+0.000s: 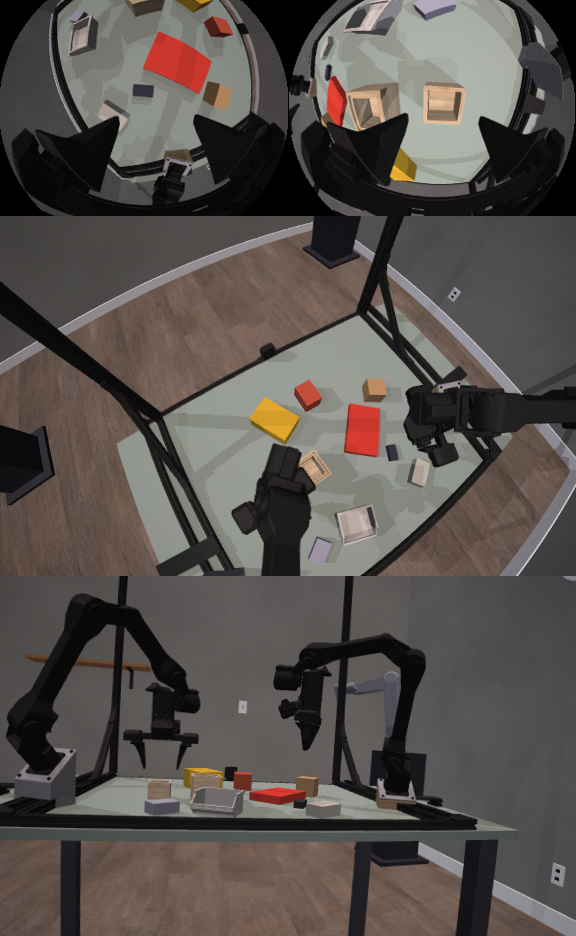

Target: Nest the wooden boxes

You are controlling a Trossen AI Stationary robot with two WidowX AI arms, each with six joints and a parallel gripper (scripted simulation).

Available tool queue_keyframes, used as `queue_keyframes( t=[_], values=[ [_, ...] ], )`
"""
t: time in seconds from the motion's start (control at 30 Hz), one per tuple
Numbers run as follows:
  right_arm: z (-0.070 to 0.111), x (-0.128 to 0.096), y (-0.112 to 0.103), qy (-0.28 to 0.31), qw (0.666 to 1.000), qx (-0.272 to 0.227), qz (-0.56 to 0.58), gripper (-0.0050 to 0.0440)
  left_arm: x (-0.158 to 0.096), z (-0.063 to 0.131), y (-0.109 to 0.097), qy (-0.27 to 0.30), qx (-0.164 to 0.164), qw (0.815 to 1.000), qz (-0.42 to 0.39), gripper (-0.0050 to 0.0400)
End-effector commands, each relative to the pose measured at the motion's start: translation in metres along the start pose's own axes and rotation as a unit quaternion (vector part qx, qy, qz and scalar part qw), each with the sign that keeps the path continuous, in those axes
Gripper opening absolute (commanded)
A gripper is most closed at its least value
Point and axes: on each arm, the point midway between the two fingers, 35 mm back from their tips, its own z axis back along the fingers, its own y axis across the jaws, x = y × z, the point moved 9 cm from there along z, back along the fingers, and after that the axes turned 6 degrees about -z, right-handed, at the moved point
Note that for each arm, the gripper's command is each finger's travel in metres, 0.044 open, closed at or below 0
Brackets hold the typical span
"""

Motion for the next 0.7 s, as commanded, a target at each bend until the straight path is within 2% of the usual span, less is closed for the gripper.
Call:
queue_keyframes(
  t=[0.0,0.5,0.67],
  values=[
    [-0.0001,0.0001,0.0001,0.000,1.000,0.000,0.000,0.0400,0.0000,-0.0001,0.0003,0.000,0.000,1.000,0.000,0.0400],
    [0.0000,0.0000,0.0000,0.000,1.000,0.000,0.007,0.0400,0.0000,-0.0001,0.0003,0.000,0.000,1.000,0.000,0.0400],
    [-0.0001,0.0000,0.0000,0.000,0.995,0.000,0.095,0.0400,0.0000,-0.0001,0.0003,0.000,0.000,1.000,0.000,0.0400]
  ],
)
